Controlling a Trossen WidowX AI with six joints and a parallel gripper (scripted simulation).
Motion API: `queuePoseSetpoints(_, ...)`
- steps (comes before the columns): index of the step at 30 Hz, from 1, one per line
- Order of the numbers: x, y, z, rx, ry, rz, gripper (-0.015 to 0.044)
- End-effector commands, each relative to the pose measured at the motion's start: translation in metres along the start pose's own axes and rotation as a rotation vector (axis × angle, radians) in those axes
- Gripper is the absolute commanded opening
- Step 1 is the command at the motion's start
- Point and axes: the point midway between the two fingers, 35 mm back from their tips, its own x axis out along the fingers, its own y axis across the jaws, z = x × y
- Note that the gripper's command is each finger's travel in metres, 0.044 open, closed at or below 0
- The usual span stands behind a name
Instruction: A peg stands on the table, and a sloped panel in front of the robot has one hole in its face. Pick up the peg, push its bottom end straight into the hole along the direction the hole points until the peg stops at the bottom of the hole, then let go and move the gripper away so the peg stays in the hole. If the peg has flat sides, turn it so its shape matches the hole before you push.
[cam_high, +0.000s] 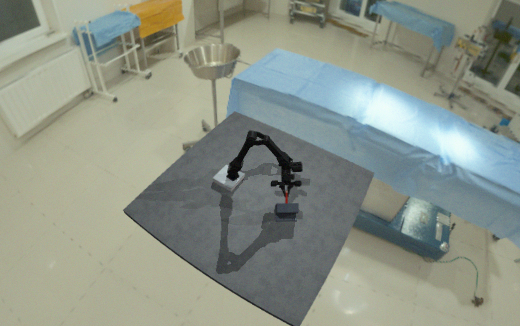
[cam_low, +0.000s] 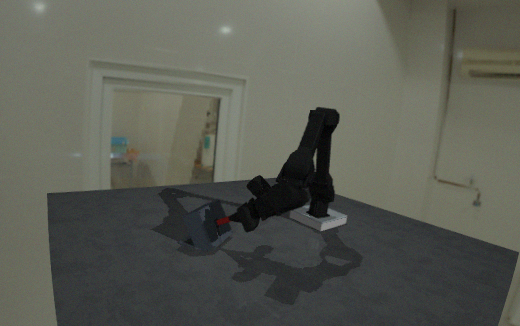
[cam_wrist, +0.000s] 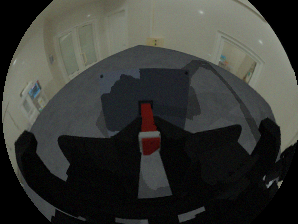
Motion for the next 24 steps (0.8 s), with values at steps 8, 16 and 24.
queuePoseSetpoints(8, 0.008, 0.0, -0.001, -0.002, 0.001, 0.0, 0.0)
queuePoseSetpoints(16, 0.013, 0.0, -0.001, -0.002, 0.001, 0.0, 0.0)
queuePoseSetpoints(24, 0.019, 0.0, -0.001, -0.002, 0.0, 0.0, 0.0)
